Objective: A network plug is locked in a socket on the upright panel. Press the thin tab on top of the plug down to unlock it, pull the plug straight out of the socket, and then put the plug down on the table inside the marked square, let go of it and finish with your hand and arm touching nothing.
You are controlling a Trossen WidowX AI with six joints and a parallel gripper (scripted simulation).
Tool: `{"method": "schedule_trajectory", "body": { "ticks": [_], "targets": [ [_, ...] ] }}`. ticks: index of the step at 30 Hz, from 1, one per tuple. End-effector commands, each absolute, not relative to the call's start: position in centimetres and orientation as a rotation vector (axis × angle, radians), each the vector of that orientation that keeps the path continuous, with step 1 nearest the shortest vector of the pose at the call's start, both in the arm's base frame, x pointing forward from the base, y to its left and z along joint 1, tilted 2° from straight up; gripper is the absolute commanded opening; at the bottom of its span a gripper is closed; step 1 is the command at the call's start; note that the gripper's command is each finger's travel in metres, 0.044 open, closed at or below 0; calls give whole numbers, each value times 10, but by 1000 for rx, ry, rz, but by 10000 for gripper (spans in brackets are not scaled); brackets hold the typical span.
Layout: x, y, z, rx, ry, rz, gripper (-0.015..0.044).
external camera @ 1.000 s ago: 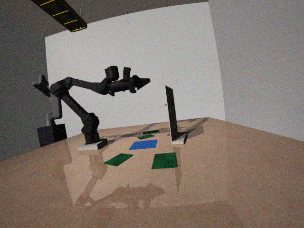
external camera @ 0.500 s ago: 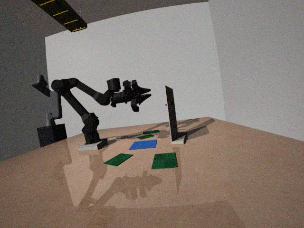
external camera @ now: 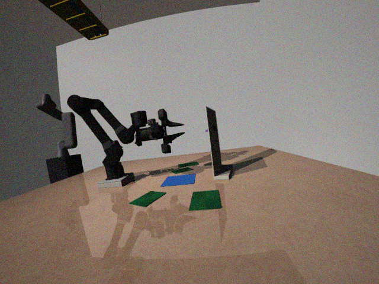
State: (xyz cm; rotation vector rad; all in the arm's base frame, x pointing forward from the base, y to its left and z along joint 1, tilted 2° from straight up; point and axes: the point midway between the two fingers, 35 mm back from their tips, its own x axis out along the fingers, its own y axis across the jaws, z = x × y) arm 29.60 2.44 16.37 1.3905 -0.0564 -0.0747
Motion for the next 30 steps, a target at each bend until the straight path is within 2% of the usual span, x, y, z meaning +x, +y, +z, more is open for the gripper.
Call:
{"method": "schedule_trajectory", "body": {
  "ticks": [1,10,30],
  "targets": [
    [284,24,146,1536,-60,-94,156],
    [284,23,145,1559,-62,-96,156],
    [336,3,144,1557,-65,-91,156]
  ]
}}
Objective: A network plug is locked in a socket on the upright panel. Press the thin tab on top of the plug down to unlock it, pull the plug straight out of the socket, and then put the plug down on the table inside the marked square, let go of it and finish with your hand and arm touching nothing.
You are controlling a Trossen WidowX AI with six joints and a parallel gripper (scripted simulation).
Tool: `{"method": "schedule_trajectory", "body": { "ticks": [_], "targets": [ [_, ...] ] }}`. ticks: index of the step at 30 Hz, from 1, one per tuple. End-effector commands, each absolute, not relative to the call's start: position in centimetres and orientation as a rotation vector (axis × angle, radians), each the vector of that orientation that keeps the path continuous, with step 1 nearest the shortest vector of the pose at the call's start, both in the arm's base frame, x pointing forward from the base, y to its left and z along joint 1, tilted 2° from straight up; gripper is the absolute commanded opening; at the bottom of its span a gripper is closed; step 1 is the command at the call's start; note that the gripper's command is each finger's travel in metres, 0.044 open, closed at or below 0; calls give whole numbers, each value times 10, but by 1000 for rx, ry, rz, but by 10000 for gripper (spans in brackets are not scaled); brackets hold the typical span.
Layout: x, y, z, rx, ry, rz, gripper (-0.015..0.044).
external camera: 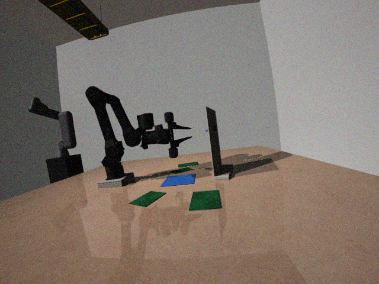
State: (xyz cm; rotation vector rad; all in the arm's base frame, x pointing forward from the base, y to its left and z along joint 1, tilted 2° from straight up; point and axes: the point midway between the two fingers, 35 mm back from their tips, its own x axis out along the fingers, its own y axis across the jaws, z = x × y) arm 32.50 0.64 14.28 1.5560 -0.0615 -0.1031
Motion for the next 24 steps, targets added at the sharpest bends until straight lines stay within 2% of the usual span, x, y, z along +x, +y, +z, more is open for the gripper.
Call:
{"method": "schedule_trajectory", "body": {
  "ticks": [1,24],
  "targets": [
    [338,2,144,1557,-65,-91,156],
    [368,-8,146,1555,-68,-89,156]
  ]
}}
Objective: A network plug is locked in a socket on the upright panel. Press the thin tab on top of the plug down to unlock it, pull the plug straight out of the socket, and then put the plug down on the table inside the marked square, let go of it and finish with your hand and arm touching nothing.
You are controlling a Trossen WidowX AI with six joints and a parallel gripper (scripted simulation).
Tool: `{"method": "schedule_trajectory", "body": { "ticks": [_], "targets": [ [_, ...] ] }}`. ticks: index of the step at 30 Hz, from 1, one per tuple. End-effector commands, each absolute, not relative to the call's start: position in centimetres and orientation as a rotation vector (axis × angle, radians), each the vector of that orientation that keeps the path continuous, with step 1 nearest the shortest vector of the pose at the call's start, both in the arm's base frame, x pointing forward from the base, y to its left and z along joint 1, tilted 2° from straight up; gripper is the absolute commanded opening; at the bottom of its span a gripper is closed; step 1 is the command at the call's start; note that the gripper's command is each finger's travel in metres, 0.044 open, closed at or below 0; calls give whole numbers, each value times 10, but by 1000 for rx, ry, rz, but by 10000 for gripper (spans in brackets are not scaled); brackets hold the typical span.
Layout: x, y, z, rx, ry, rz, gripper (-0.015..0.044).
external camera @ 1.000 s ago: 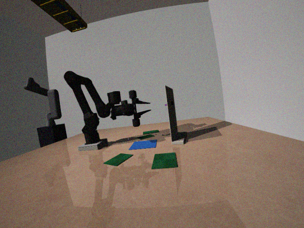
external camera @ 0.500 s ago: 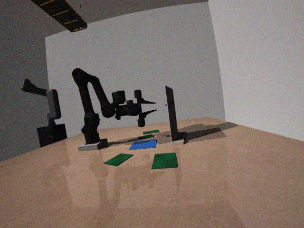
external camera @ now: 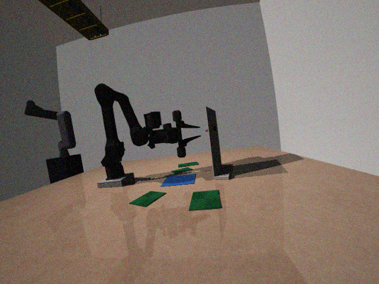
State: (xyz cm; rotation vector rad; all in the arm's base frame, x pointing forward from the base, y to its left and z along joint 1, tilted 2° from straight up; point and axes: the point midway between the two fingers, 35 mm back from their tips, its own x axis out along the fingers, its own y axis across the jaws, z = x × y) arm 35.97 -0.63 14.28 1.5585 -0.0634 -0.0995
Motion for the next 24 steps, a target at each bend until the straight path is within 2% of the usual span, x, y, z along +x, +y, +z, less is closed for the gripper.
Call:
{"method": "schedule_trajectory", "body": {
  "ticks": [1,21,24],
  "targets": [
    [369,-8,146,1555,-68,-89,156],
    [394,-19,145,1554,-70,-87,156],
    [394,-19,145,1554,-70,-87,136]
  ]
}}
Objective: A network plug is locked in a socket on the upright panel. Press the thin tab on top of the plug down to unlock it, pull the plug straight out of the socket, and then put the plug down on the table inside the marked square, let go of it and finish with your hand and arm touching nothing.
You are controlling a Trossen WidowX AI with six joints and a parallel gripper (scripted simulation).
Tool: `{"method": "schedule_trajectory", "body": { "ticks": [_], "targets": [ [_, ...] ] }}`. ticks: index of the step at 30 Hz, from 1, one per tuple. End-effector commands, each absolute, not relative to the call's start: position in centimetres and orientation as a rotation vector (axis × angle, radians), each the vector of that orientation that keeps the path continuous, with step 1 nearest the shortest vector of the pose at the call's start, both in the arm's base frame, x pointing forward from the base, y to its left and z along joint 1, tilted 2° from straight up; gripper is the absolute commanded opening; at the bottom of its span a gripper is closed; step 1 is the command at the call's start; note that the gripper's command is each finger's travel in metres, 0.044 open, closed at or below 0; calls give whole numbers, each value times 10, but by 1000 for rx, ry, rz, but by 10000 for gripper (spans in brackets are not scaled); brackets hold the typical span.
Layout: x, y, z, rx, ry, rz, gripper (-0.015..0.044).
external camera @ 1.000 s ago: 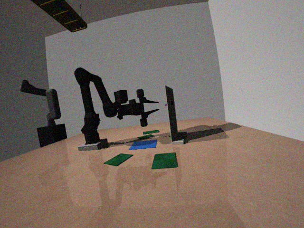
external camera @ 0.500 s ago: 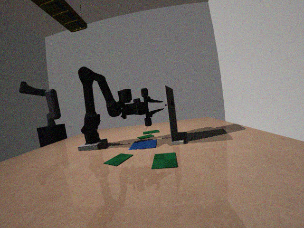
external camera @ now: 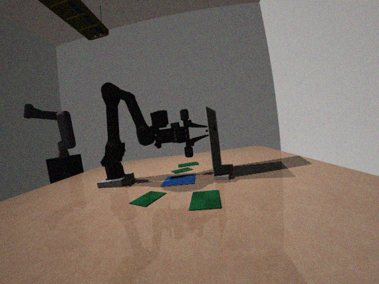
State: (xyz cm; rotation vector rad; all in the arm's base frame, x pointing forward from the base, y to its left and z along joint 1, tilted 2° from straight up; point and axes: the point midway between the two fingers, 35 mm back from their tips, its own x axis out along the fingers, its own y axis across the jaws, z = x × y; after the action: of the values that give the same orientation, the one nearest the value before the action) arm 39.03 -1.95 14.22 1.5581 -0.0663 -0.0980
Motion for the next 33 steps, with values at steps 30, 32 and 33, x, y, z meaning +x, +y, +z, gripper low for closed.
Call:
{"method": "schedule_trajectory", "body": {
  "ticks": [30,32,33],
  "targets": [
    [391,-18,145,1554,-70,-87,0],
    [390,-18,145,1555,-70,-87,0],
    [389,-18,145,1555,-69,-87,0]
  ]
}}
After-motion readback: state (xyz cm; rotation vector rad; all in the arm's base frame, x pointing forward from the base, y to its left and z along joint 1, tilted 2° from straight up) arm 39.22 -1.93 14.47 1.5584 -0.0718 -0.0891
